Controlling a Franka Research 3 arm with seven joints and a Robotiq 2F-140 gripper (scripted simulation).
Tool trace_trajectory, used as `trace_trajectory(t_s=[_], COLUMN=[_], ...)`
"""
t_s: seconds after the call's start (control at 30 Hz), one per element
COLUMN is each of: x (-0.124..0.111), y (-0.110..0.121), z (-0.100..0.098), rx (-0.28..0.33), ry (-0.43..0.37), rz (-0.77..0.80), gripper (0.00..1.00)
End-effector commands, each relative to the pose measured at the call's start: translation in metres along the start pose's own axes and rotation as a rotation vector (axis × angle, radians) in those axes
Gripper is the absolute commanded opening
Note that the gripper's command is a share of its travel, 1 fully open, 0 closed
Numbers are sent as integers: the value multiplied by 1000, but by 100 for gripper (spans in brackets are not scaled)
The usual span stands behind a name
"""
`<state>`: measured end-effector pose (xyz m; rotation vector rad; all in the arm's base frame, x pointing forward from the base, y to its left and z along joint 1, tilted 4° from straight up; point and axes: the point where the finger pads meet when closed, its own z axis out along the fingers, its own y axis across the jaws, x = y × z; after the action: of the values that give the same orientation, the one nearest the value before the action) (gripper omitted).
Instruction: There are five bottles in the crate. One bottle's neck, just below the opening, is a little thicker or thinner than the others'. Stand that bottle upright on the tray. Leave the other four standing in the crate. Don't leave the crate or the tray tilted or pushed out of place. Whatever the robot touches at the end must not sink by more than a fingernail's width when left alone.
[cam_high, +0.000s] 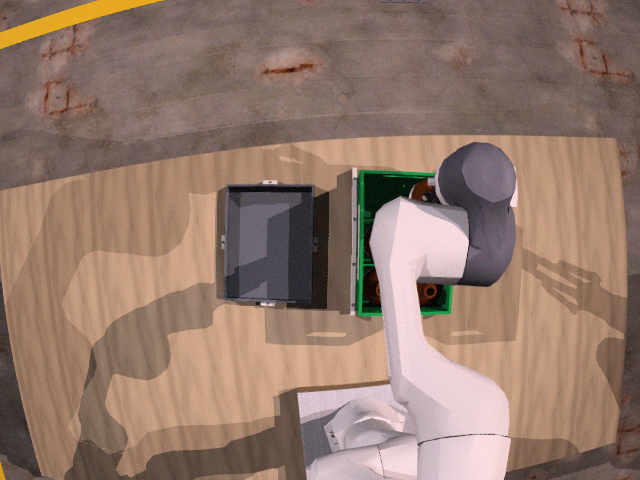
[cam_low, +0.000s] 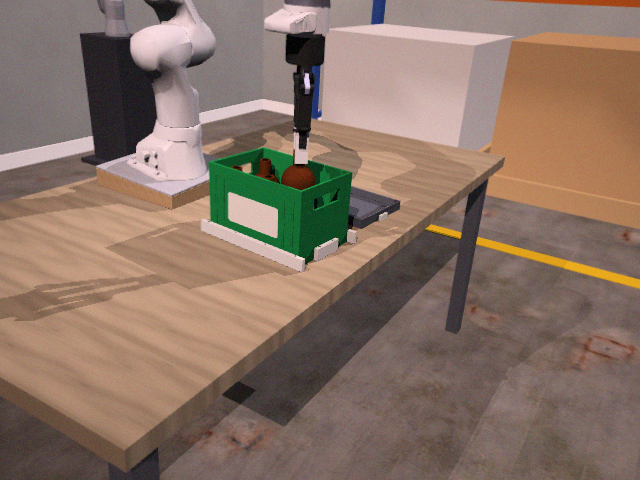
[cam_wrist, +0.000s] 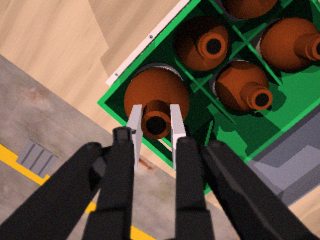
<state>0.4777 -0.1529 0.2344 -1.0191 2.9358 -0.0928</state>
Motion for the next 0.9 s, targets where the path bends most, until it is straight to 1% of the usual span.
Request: trace_trajectory(t_s=[0.0, 0.87], x=[0, 0], y=[-2, -2], z=[-4, -6], rx=[7, 7], ry=[-1, -1], rz=[4, 4], gripper=[10, 10])
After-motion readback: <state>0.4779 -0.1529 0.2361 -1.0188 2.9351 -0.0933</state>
